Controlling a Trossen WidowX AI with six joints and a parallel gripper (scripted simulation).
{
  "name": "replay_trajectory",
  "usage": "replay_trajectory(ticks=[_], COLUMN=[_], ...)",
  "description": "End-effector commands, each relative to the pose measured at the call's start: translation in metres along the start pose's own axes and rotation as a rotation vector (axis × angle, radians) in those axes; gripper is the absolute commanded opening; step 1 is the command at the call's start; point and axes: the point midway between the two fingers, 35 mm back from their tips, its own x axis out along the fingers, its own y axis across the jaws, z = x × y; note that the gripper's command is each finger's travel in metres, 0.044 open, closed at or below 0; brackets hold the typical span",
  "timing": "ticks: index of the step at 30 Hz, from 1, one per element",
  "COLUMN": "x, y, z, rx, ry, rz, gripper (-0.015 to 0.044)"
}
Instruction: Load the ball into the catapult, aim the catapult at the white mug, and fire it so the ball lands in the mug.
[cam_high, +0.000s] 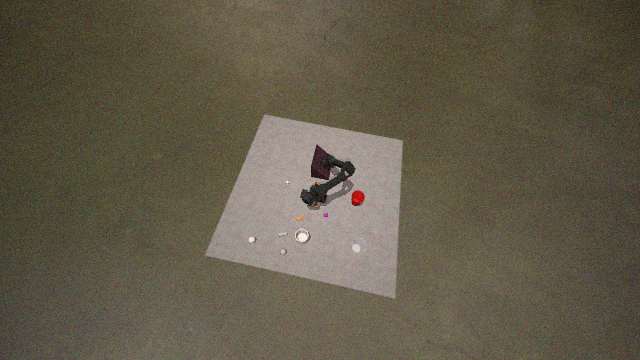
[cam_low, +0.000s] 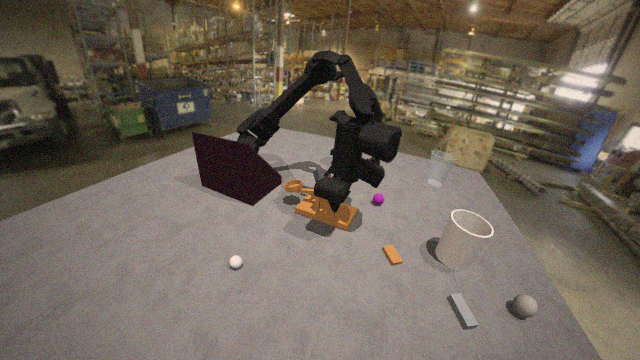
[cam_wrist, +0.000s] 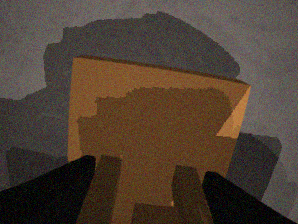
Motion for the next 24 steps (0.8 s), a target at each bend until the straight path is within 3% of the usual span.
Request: replay_trajectory(ticks=[1, 15, 18, 22, 24], x=[-0.001, -0.001, -0.024, -0.090, -0.101], y=[0.000, 0.000, -0.002, -0.002, -0.001], z=[0.000, 0.000, 0.003, 0.001, 0.000], rx=[-0.002, -0.002, -0.001, 0.001, 0.001], ry=[-0.001, -0.001, -0.002, -0.001, -0.001], rz=[0.000, 0.000, -0.004, -0.006, -0.004], gripper=[0.0000, 0.0368, 0.0440, 0.0440, 0.0440])
